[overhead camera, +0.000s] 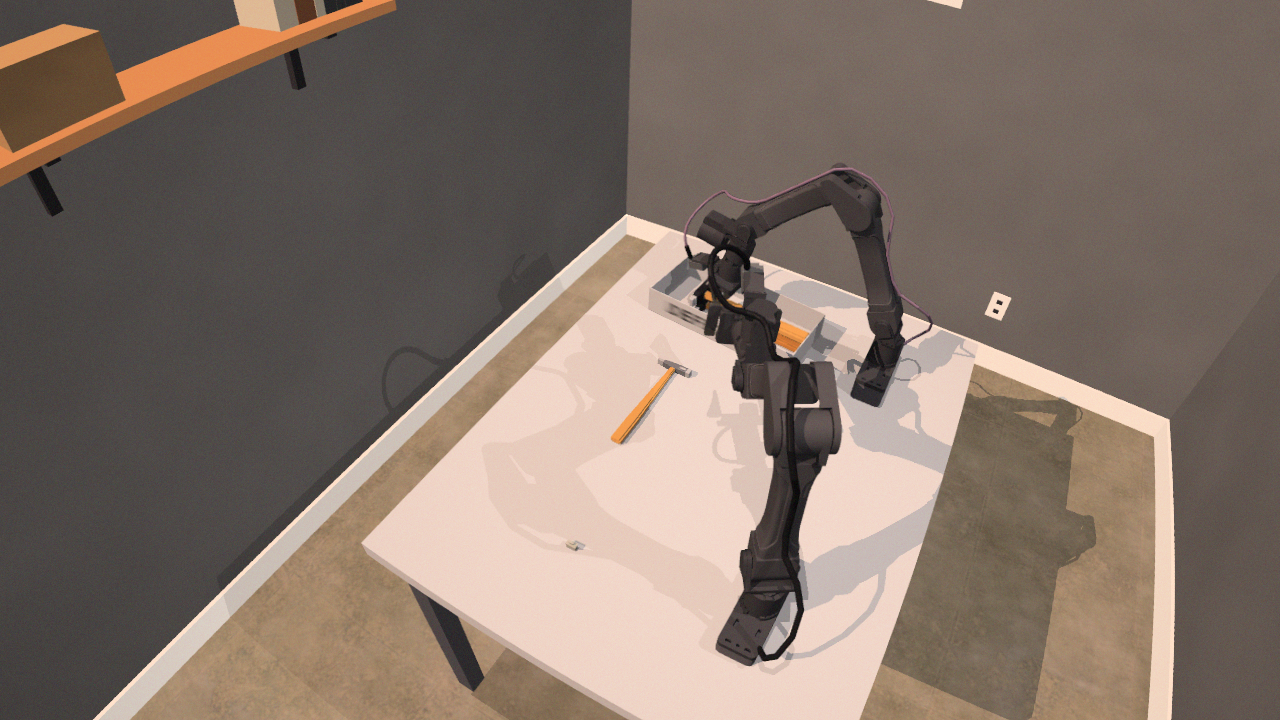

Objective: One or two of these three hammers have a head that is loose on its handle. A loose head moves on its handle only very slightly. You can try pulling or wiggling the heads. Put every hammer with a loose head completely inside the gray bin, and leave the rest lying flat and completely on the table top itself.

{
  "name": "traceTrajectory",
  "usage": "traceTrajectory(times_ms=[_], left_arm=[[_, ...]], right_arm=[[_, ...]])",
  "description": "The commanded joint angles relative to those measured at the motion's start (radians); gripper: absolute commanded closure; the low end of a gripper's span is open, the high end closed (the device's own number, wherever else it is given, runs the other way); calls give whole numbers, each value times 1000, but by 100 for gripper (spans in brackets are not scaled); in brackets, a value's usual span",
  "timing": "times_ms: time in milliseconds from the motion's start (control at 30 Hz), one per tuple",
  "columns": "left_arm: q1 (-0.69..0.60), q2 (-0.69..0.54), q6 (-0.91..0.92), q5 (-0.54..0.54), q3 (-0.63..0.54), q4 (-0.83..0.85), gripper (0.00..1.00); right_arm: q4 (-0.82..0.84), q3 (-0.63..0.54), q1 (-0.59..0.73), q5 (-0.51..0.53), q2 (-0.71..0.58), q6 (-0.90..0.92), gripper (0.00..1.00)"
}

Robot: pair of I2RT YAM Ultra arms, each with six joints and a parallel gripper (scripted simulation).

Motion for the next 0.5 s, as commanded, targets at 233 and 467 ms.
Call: traceTrajectory(times_ms=[233,467], left_arm=[[2,-18,-2,1,26,4,0],[2,-18,-2,1,26,4,0]], right_arm=[[52,7,10,6,-22,3,85],[65,3,16,14,-34,8,57]])
